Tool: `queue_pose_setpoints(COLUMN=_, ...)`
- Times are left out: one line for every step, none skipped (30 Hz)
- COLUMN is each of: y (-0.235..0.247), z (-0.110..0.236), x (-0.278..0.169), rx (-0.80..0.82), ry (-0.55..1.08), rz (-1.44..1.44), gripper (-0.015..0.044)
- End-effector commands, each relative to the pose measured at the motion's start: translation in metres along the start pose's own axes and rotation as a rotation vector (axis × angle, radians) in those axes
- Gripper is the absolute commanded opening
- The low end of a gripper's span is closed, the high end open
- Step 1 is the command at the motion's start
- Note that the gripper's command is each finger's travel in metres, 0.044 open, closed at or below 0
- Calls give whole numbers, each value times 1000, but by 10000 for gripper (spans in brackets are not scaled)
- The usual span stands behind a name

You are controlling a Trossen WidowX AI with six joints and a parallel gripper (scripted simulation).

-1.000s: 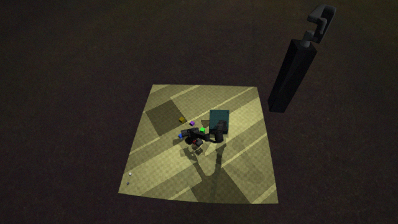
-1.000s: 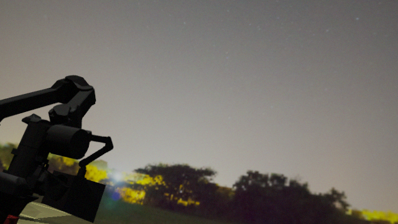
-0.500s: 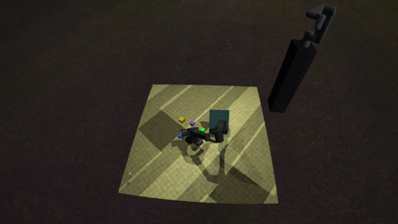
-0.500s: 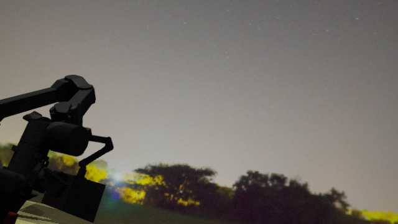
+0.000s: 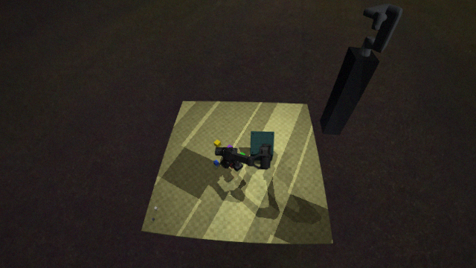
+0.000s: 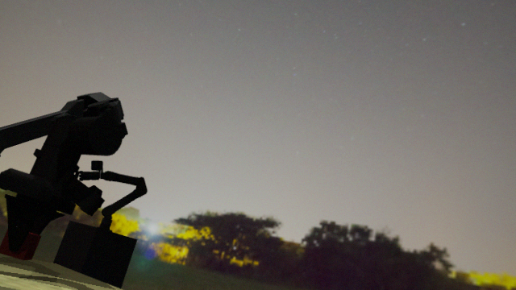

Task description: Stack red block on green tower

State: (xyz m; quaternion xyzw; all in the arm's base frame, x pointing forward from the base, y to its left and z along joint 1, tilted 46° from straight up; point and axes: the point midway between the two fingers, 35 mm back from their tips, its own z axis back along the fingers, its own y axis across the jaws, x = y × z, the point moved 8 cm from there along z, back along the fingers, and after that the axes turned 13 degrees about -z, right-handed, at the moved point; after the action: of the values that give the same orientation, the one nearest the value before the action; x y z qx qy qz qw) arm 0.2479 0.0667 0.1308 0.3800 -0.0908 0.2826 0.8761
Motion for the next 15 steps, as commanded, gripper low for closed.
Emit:
queue_pose_setpoints(y=1, z=19, x=1, rx=0, ry=-6, rz=8, gripper=0)
queue_pose_setpoints(y=1, z=23, x=1, rx=0, ry=-6, rz=8, gripper=0)
queue_pose_setpoints(y=1, z=28, x=1, rx=0, ry=-6, rz=8, gripper=0)
queue_pose_setpoints(y=1, z=32, x=1, rx=0, ry=-6, rz=8, gripper=0)
queue_pose_setpoints(y=1, z=36, x=1, rx=0, ry=-5, rz=8, gripper=0)
queue_pose_setpoints(y=1, z=40, x=1, rx=0, ry=-5, rz=8, gripper=0)
queue_pose_setpoints(y=1, z=44, x=1, rx=0, ry=-5, rz=8, gripper=0)
queue_pose_setpoints(y=1, z=47, x=1, rx=0, ry=-5, rz=8, gripper=0)
queue_pose_setpoints(y=1, z=50, x=1, rx=0, ry=-5, rz=7, gripper=0)
queue_pose_setpoints(y=1, z=50, x=1, rx=0, ry=-5, rz=7, gripper=0)
queue_pose_setpoints(y=1, z=50, x=1, rx=0, ry=-5, rz=7, gripper=0)
queue_pose_setpoints(y=1, z=50, x=1, rx=0, ry=-5, rz=7, gripper=0)
queue_pose_setpoints(y=1, z=50, x=1, rx=0, ry=-5, rz=7, gripper=0)
queue_pose_setpoints(y=1, z=47, x=1, rx=2, ry=-8, rz=3, gripper=0)
queue_pose_setpoints(y=1, z=48, x=1, rx=1, ry=-7, rz=5, gripper=0)
